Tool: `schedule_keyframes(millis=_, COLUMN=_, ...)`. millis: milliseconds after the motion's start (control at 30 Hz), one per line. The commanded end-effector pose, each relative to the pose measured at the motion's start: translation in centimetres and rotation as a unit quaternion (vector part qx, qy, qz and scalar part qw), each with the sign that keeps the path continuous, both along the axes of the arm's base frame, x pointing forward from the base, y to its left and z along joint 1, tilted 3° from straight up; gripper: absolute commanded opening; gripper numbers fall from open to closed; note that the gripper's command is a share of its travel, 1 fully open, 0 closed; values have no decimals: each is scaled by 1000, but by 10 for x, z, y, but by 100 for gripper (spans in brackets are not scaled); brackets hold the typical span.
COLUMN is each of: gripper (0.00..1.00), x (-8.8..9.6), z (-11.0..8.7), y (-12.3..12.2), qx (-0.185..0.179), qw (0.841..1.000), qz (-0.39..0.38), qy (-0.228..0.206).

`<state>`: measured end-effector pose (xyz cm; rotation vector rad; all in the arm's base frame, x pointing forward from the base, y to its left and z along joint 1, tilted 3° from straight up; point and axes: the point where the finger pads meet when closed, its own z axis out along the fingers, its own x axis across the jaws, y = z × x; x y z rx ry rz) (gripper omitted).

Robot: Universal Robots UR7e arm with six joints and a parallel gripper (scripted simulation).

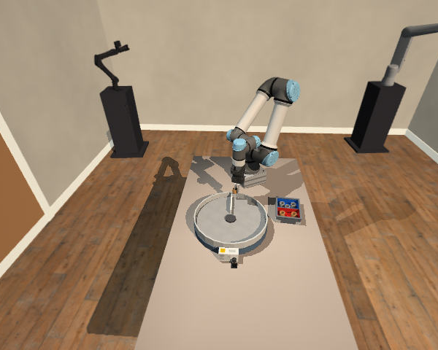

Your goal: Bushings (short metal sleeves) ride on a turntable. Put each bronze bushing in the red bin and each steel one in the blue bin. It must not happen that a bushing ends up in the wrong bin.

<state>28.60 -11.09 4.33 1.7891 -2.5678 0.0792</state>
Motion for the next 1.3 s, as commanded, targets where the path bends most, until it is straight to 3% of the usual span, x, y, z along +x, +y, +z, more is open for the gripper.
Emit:
schedule_keyframes(millis=0, gripper=0, x=-1, z=11, y=1, qx=1, qw=1000, qz=0, qy=0)
schedule_keyframes(millis=133, gripper=0, x=-1, z=34, y=2, qx=1, qw=1000, qz=0, qy=0)
schedule_keyframes(millis=467, gripper=0, x=-1, z=34, y=2, qx=1, qw=1000, qz=0, qy=0)
schedule_keyframes(millis=567, gripper=0, x=4, z=31, y=12, qx=0, qw=1000, qz=3, qy=0)
schedule_keyframes(millis=700, gripper=0, x=23, z=30, y=52, qx=0, qw=1000, qz=14, qy=1)
schedule_keyframes(millis=833, gripper=0, x=23, z=30, y=53, qx=0, qw=1000, qz=15, qy=1)
schedule_keyframes(millis=1033, gripper=0, x=46, z=29, y=103, qx=0, qw=1000, qz=29, qy=1)
schedule_keyframes(millis=1233, gripper=0, x=47, z=29, y=104, qx=0, qw=1000, qz=29, qy=1)
schedule_keyframes(millis=1267, gripper=0, x=52, z=28, y=115, qx=0, qw=999, qz=32, qy=2)
